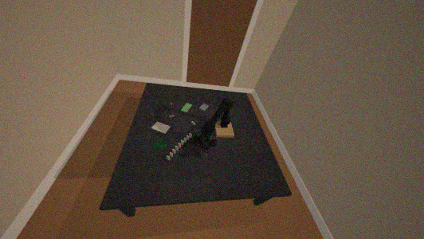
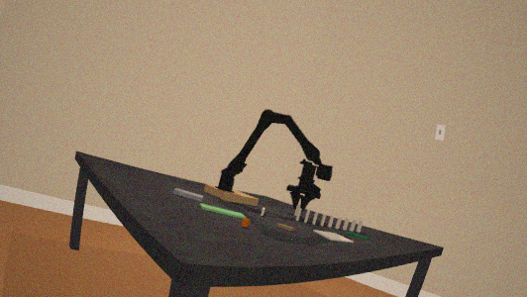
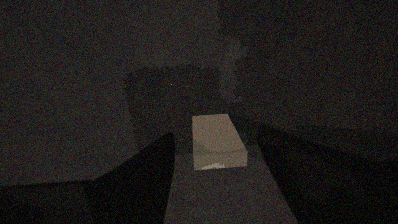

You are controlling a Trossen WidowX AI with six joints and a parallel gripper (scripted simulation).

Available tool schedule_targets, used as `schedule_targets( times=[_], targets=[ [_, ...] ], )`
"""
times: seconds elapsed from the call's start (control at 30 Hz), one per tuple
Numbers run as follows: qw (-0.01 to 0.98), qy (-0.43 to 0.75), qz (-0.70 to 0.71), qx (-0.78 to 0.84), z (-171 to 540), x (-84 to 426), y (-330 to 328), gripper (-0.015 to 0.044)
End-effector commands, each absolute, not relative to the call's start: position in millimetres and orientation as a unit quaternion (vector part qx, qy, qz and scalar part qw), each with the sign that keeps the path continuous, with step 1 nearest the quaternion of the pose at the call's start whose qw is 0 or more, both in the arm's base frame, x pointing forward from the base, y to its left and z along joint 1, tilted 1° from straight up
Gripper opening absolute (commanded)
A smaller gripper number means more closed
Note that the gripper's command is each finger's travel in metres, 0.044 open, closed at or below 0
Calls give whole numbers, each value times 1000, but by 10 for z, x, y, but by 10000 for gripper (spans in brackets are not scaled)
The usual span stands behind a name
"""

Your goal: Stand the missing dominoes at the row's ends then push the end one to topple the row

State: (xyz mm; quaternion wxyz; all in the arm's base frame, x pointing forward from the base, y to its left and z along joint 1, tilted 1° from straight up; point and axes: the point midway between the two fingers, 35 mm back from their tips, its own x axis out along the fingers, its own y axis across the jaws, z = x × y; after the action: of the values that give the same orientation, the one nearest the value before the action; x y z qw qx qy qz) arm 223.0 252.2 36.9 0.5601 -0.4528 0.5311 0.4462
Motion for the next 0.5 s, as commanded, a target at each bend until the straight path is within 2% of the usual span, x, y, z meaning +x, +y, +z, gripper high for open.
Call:
schedule_targets(
  times=[0.0, 0.07, 0.37, 0.47],
  targets=[
    [558, 531, 449, -452, 355, 2220, 2519, 151],
    [558, 531, 449, -452, 355, 2220, 2519, 107],
    [558, 531, 449, -452, 355, 2220, 2519, 107],
    [558, 531, 449, -452, 569, 2245, 2550, 107]
  ],
)
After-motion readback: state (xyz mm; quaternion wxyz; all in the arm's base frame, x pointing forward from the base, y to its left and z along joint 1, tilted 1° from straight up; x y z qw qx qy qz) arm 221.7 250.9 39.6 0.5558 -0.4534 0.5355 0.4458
